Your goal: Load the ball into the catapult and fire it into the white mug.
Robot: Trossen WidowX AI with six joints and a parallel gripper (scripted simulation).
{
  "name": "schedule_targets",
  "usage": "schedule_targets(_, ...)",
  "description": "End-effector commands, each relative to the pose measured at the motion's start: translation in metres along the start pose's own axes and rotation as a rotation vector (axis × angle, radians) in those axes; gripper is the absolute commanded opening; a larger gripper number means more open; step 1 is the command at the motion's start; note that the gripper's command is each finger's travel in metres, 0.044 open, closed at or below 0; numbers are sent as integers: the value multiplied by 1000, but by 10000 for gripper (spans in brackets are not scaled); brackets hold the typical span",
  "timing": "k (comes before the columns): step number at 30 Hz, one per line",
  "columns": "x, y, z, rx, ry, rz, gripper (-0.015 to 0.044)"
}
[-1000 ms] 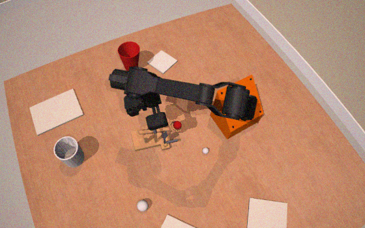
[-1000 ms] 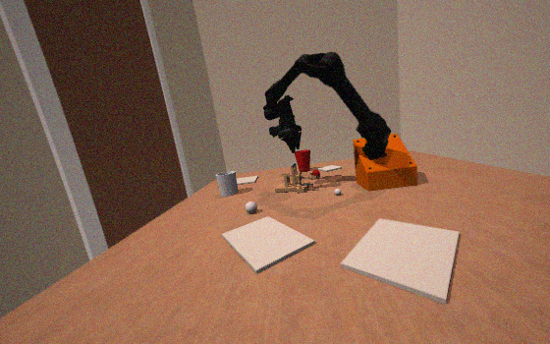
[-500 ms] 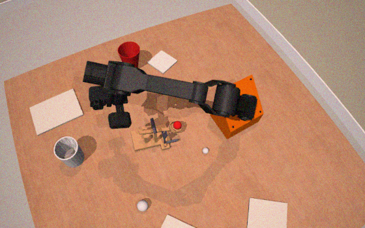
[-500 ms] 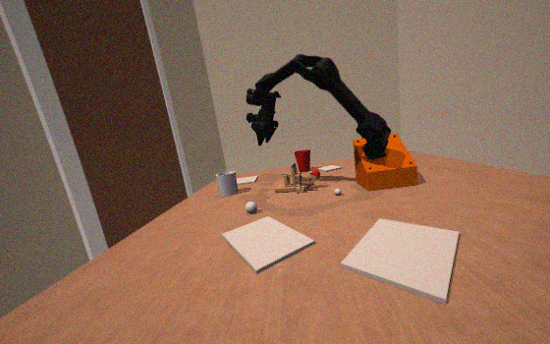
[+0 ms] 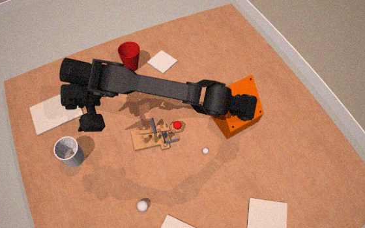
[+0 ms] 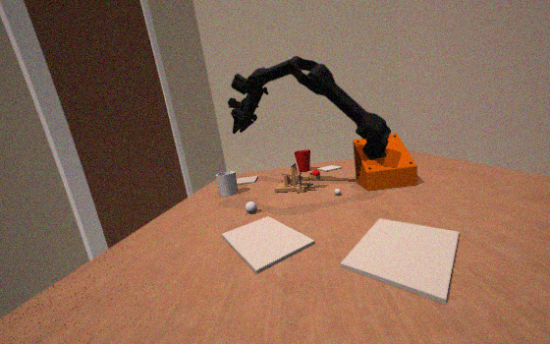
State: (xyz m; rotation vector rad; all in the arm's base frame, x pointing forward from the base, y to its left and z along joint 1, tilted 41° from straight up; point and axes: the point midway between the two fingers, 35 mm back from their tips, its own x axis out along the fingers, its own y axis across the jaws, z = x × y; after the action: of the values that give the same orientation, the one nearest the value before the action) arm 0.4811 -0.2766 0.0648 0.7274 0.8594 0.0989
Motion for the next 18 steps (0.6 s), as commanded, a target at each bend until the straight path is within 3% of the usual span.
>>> schedule_targets(1,4,1,5,1,-6,10,440)
schedule_targets(14,5,1,6,0,-6,11,440)
schedule_targets(18,5,1,6,0,-6,11,335)
